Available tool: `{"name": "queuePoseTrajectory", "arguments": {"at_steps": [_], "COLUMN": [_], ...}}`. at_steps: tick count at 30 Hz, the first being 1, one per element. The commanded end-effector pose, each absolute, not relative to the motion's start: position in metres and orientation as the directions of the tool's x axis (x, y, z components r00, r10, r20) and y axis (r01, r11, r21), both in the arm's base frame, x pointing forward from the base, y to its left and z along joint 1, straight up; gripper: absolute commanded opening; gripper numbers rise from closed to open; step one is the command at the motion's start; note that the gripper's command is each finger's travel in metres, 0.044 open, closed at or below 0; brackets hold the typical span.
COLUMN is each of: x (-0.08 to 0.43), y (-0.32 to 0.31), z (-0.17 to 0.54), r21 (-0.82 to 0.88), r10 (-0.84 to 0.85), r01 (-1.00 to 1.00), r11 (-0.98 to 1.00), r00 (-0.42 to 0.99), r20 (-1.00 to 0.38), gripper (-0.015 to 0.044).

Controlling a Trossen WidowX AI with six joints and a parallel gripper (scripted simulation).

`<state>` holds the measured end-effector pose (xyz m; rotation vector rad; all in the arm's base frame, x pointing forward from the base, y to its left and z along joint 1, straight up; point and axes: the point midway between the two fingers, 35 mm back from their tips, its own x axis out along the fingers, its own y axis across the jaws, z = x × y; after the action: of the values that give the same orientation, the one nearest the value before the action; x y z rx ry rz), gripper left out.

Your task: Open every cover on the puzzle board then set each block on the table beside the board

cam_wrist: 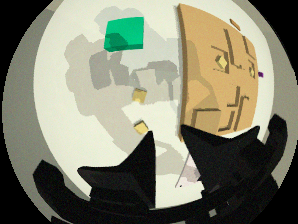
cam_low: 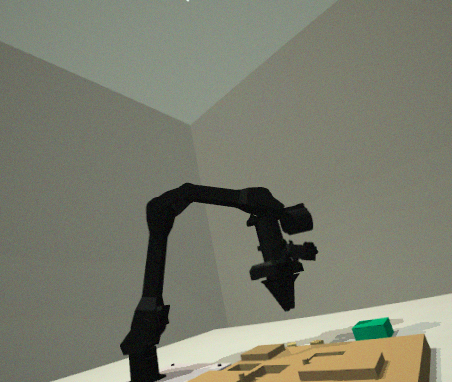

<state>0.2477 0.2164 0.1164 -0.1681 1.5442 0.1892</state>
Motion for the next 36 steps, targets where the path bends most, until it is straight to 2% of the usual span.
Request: {"name": "queuePoseTrajectory", "arguments": {"at_steps": [1, 3, 17, 27, 36], "x": [0.265, 0.272, 0.315, 0.345, 0.367], "y": [0.204, 0.197, 0.142, 0.097, 0.052], "z": [0.118, 0.118, 0.118, 0.119, 0.119], "r21": [0.013, 0.013, 0.019, 0.022, 0.024], "r10": [0.015, 0.013, 0.013, 0.011, 0.007], "r01": [-0.074, 0.003, 0.499, 0.798, 0.959], "r11": [0.997, 1.000, 0.867, 0.603, 0.282], "r00": [0.021, 0.022, 0.015, 0.020, 0.023], "r20": [-1.000, -1.000, -1.000, -1.000, -1.000], "gripper": [0.0046, 0.0000, 0.0000, 0.0000, 0.0000]}}
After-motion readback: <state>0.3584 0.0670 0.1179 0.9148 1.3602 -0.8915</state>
